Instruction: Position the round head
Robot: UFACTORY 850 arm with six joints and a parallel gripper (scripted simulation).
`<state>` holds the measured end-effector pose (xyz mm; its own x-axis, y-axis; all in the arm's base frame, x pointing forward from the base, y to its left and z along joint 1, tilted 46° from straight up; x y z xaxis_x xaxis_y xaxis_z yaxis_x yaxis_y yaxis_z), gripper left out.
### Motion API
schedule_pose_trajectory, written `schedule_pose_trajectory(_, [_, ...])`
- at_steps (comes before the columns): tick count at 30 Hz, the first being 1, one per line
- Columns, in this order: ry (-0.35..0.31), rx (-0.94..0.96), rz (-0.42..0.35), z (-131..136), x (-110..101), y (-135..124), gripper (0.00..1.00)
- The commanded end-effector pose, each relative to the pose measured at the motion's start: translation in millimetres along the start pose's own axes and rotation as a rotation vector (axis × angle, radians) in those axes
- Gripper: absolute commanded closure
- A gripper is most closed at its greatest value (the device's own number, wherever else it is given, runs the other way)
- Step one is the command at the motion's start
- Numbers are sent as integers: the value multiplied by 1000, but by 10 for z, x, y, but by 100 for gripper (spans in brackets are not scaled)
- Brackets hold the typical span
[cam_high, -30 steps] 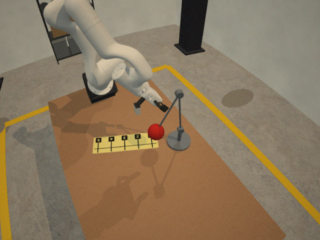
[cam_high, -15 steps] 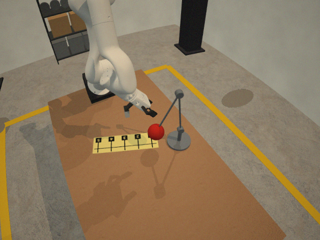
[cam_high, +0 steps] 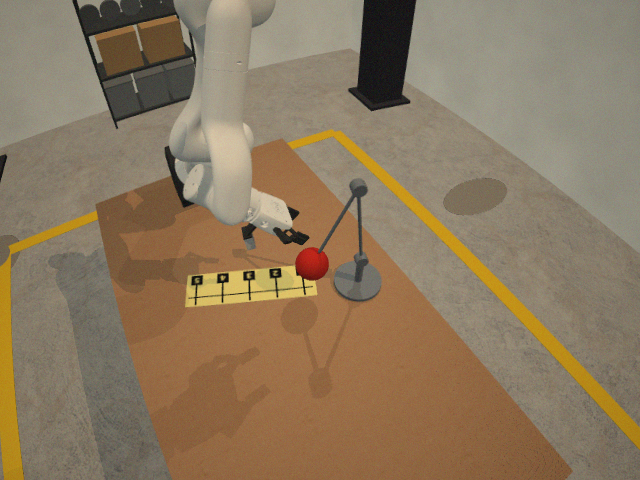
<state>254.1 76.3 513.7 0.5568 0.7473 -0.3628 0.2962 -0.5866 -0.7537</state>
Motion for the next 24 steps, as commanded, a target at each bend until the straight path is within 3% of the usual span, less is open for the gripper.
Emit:
schedule_pose_trajectory(1, [-12, -3, -15, -13, 101, 13, 0])
schedule_pose_trajectory(24, [-9, -3, -8, 17, 601, -17, 0])
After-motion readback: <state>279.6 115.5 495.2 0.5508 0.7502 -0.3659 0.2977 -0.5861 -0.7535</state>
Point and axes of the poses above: the point where the finger pads meet when closed, its own x axis out along the fingers, its own z axis across the jaws, y = z × x, the point moved 8 cm from there along -x, back along the fingers, and after that the axes turned 13 degrees about x, right-handed, at the moved point
